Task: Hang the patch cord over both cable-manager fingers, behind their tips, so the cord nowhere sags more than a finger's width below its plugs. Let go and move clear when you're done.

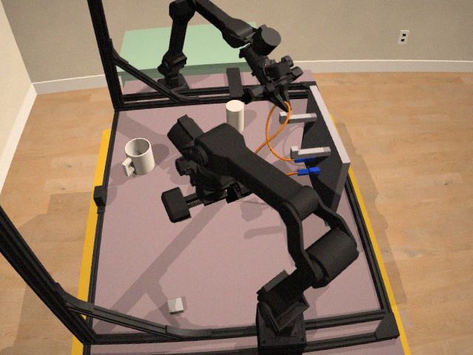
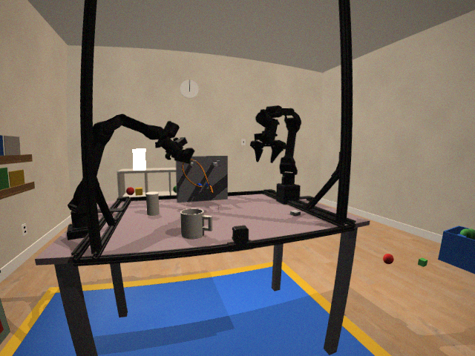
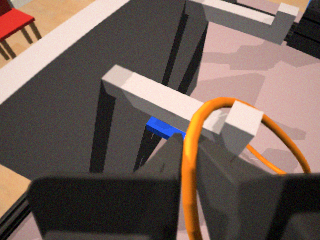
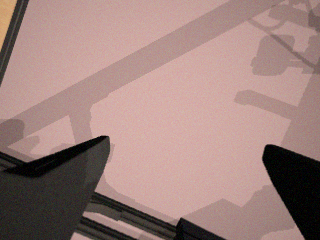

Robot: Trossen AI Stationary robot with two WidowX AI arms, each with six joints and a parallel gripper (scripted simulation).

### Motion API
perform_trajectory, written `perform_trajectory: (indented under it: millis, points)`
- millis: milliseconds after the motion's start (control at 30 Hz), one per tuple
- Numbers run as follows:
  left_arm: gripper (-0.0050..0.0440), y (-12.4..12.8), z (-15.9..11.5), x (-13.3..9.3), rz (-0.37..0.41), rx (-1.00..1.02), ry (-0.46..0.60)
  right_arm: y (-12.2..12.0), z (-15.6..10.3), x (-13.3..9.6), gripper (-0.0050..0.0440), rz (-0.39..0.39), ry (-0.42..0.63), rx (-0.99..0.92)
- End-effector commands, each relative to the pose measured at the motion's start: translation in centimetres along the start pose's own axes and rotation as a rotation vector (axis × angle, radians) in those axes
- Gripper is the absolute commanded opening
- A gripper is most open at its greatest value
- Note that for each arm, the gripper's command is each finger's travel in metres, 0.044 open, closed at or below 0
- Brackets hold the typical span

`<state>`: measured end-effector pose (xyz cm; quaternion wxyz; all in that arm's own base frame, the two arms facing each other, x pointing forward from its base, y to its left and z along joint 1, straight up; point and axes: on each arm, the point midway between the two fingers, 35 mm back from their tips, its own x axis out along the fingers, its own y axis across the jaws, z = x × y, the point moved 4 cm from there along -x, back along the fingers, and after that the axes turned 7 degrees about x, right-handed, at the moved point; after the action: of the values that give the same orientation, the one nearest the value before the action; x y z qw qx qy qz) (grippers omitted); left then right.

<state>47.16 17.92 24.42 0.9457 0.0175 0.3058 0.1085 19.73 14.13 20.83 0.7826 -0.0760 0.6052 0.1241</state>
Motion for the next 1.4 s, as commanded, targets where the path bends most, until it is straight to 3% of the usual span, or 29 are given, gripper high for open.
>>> perform_trajectory:
  millis: [0,1367]
  points:
    - [0.0025,0.2,0.8,-1.1,0.005,0.004,-0.028,0.1,0.1,-0.6,0.0440,0.007,-0.021,0.002]
    - [0.0025,0.4,-2.1,1.2,0.001,0.002,-0.010,0.1,0.1,-0.6,0.0440,0.007,-0.021,0.002]
